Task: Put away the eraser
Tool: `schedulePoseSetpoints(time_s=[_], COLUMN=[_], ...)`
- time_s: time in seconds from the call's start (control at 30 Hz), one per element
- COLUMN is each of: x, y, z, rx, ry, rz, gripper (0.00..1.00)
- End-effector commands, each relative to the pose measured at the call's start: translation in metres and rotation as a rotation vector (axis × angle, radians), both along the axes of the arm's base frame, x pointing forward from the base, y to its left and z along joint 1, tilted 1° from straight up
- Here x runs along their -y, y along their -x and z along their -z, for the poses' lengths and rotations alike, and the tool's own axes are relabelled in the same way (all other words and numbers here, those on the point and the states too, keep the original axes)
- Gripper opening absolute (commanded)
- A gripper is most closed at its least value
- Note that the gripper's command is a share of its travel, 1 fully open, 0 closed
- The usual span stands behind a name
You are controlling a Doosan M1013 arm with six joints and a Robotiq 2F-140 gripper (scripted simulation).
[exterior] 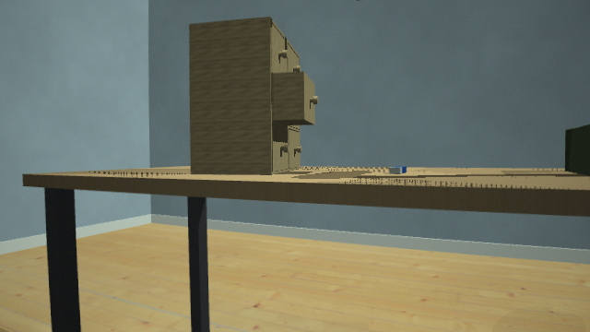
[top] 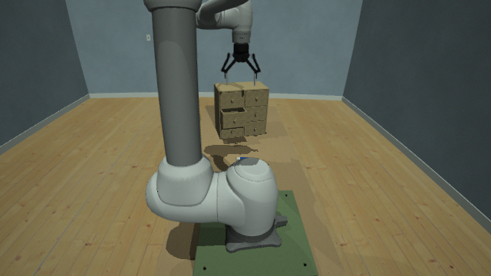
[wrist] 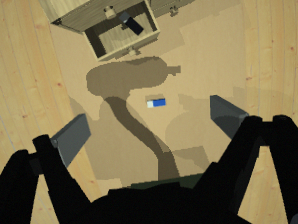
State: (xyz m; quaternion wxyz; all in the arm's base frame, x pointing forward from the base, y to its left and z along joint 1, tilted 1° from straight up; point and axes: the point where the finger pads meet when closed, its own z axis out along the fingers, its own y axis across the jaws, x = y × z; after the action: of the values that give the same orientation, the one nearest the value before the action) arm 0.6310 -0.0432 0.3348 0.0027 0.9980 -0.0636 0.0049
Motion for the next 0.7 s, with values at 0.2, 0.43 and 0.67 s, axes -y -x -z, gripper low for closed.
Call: schedulePoseSetpoints(time_s=[0.2, 0.43, 0.67], x=[-0.001, -0.002, -0.002], y=[-0.006, -0.010, -0.016], z=[0.006, 0.010, 0.016], rx=[0.001, 0.002, 0.003], ry=[0.008, 0.013, 0.020], rz=[0.184, 0.296, 0.469], gripper=[1.00, 1.00, 1.00])
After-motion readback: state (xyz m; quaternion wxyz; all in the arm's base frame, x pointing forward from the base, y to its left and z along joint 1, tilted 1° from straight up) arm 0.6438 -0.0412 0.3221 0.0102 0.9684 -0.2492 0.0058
